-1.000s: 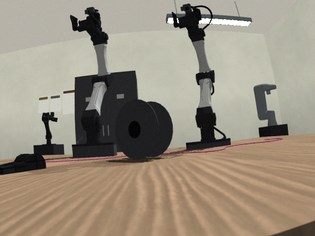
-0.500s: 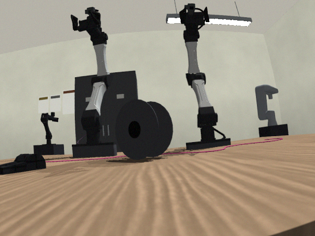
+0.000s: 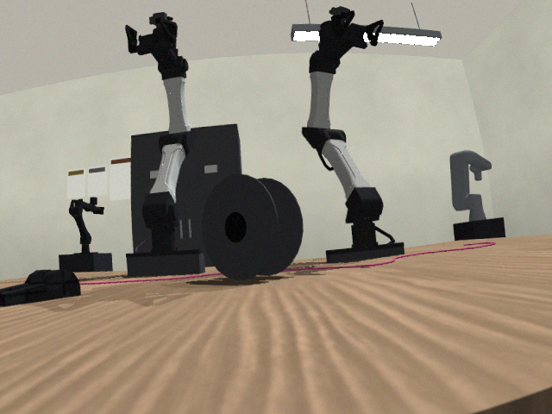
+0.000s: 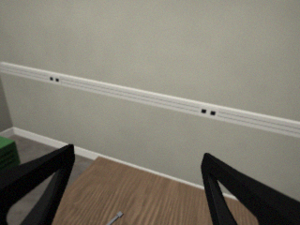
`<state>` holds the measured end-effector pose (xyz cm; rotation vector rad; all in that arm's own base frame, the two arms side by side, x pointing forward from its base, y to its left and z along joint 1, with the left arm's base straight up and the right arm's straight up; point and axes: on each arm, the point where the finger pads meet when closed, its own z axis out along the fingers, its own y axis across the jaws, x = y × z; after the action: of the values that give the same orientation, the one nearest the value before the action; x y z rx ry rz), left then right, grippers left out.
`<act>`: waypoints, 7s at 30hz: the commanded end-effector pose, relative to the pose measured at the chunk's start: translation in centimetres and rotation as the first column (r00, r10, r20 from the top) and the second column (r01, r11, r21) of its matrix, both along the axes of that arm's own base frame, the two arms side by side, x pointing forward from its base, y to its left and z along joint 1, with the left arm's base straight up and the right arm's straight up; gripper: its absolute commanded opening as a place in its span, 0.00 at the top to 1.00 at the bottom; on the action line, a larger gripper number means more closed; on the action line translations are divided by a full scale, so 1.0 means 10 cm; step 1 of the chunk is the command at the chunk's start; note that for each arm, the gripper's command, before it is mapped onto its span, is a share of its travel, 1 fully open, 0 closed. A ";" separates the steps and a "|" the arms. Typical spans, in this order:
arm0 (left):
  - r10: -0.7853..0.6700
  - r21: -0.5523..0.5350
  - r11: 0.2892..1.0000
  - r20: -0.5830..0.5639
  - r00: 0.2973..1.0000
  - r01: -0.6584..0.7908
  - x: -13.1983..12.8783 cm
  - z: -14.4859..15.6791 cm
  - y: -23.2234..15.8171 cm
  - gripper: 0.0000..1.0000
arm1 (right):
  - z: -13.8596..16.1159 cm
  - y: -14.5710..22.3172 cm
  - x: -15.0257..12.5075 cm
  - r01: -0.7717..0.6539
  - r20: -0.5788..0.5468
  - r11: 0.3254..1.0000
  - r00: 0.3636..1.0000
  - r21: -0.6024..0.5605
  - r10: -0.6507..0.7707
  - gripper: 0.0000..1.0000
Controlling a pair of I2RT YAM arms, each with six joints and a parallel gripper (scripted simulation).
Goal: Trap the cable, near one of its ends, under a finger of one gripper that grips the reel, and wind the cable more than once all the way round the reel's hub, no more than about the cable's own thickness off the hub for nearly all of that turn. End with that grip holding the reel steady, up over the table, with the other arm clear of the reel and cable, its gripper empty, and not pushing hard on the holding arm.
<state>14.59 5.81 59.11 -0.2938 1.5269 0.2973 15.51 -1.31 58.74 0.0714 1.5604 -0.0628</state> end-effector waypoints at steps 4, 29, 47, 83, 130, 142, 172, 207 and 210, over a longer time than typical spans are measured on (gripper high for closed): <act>0.196 0.002 0.981 -0.017 0.980 -0.196 -0.21 -0.04 0.22 0.00 | -0.02 0.02 -0.02 -0.014 -0.013 1.000 1.000 -0.012 0.014 0.00; 0.710 0.002 0.704 -0.017 0.704 -0.711 -0.88 -0.04 0.78 0.00 | -0.02 0.08 -0.02 -0.054 -0.013 0.998 0.998 -0.012 0.054 0.00; 0.882 0.002 0.470 -0.017 0.470 -0.882 -1.29 -0.04 0.89 0.00 | -0.02 0.11 -0.02 -0.076 -0.013 0.997 0.997 -0.012 0.076 0.00; 0.942 0.001 0.335 -0.019 0.335 -0.942 -1.51 -0.05 0.91 0.00 | -0.03 0.13 -0.01 -0.086 -0.014 0.996 0.996 -0.012 0.086 0.00; 0.940 -0.006 0.339 -0.034 0.339 -0.941 -1.59 -1.30 2.94 0.00 | -1.26 0.14 1.97 -0.084 -0.019 0.996 0.996 -0.012 0.083 0.00; 0.940 -0.009 0.338 -0.040 0.339 -0.941 -1.60 -1.85 3.20 0.00 | -1.80 0.14 2.22 -0.084 -0.024 0.996 0.996 -0.011 0.084 0.00; 0.940 -0.009 0.338 -0.041 0.339 -0.941 -1.60 -2.00 3.25 0.00 | -1.90 0.14 2.26 -0.084 -0.015 0.996 0.996 -0.012 0.084 0.00; 0.667 -0.010 0.744 -0.041 0.744 -0.668 0.26 -2.00 2.84 0.70 | -1.90 0.14 2.26 -0.084 -0.015 0.996 0.996 -0.012 0.084 0.00; 0.615 -0.010 0.788 -0.041 0.788 -0.616 0.49 -2.00 2.71 0.70 | -1.90 0.14 2.26 -0.084 -0.015 0.996 0.996 -0.012 0.084 0.00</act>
<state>18.27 33.25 38.86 -0.8554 1.4500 0.8145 37.96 -0.07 38.62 0.0055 1.6289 0.0041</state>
